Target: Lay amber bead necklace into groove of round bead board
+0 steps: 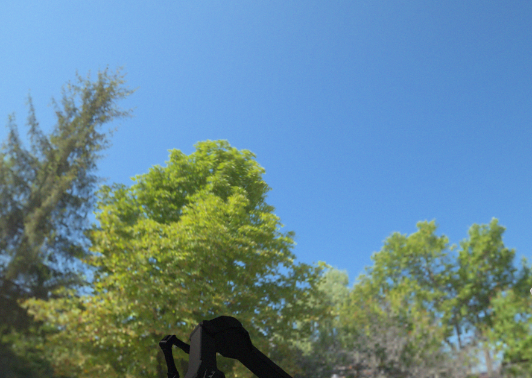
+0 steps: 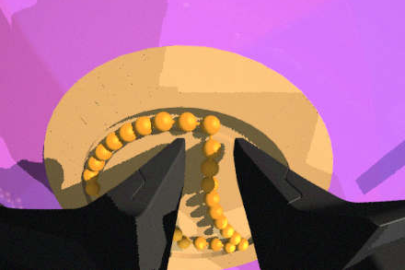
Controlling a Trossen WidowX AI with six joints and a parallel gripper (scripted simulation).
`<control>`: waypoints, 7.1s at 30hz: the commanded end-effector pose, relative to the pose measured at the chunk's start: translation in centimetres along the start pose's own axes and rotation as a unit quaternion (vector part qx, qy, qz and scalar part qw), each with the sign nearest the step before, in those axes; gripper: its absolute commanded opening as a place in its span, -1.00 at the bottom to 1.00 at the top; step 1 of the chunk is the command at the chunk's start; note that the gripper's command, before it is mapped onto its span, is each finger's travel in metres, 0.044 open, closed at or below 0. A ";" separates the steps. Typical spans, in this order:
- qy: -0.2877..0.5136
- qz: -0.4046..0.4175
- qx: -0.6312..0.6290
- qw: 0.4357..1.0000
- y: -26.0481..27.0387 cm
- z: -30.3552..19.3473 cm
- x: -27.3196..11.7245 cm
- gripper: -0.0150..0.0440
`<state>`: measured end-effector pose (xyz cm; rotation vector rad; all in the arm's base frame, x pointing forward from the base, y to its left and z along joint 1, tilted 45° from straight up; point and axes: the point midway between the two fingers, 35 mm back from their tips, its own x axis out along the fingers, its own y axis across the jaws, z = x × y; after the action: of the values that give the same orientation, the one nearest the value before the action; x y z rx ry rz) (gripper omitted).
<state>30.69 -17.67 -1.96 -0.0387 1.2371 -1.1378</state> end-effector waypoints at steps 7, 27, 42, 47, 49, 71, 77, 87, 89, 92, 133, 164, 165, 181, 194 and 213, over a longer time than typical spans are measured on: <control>0.001 -0.001 -0.001 1.000 0.0 -0.1 0.1 -0.49; 0.001 -0.001 -0.001 1.000 0.0 -0.1 0.1 -0.49; 0.002 -0.002 -0.002 1.000 -0.1 -0.2 -0.3 -0.49; 0.002 -0.003 -0.003 1.000 -0.4 0.1 -0.5 -0.49; 0.002 -0.003 -0.003 1.000 -0.9 0.4 -0.5 -0.49; 0.000 -0.001 -0.001 1.000 -1.1 0.8 0.0 0.22; 0.001 -0.002 -0.002 1.000 -1.1 0.7 -0.1 0.75; 0.002 -0.003 -0.003 1.000 -1.1 0.7 -0.5 1.00; 0.002 -0.003 -0.003 1.000 -1.1 0.7 -0.5 1.00; 0.002 -0.003 -0.003 1.000 -1.1 0.7 -0.5 1.00; -0.001 0.001 0.050 0.999 -0.7 -0.3 -1.9 -0.08; 0.001 -0.001 0.052 0.999 -0.8 -0.4 0.1 -0.49; 0.001 -0.001 0.052 0.999 -0.8 -0.4 0.1 -0.49; 0.001 -0.001 0.052 0.999 -0.8 -0.4 0.1 -0.49; 0.002 -0.003 0.049 0.999 -0.9 -0.5 -0.5 -0.49; 0.000 -0.002 0.051 0.999 -2.0 0.3 0.0 -0.40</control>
<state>29.56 -18.83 -0.69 0.0355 1.1777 -1.2026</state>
